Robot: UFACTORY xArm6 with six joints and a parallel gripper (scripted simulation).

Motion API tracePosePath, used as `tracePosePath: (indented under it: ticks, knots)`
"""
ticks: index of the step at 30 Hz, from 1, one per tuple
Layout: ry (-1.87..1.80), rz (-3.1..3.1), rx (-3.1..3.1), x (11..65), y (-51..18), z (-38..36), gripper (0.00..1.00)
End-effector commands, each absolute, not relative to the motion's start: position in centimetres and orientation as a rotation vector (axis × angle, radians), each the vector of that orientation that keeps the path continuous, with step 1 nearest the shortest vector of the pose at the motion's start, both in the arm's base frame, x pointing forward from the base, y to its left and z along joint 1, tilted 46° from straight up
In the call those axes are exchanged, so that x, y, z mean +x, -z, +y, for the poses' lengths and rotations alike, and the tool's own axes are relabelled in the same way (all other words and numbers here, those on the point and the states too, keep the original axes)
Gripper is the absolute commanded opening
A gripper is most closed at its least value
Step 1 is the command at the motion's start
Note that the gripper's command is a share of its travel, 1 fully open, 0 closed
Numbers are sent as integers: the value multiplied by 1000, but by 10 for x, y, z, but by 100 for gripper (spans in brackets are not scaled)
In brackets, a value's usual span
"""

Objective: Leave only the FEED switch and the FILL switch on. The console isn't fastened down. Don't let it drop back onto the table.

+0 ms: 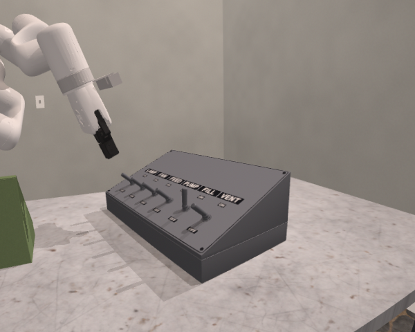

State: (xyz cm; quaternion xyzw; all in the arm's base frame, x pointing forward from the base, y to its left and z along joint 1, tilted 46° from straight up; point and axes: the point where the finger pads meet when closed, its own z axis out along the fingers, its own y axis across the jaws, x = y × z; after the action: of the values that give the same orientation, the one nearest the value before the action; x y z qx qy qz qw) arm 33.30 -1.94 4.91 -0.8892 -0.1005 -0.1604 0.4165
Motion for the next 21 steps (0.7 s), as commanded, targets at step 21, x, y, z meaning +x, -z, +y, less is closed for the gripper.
tracePosePath:
  ticks: [21]
  knots:
    - [406,-253,-2234,344,-20,18,0]
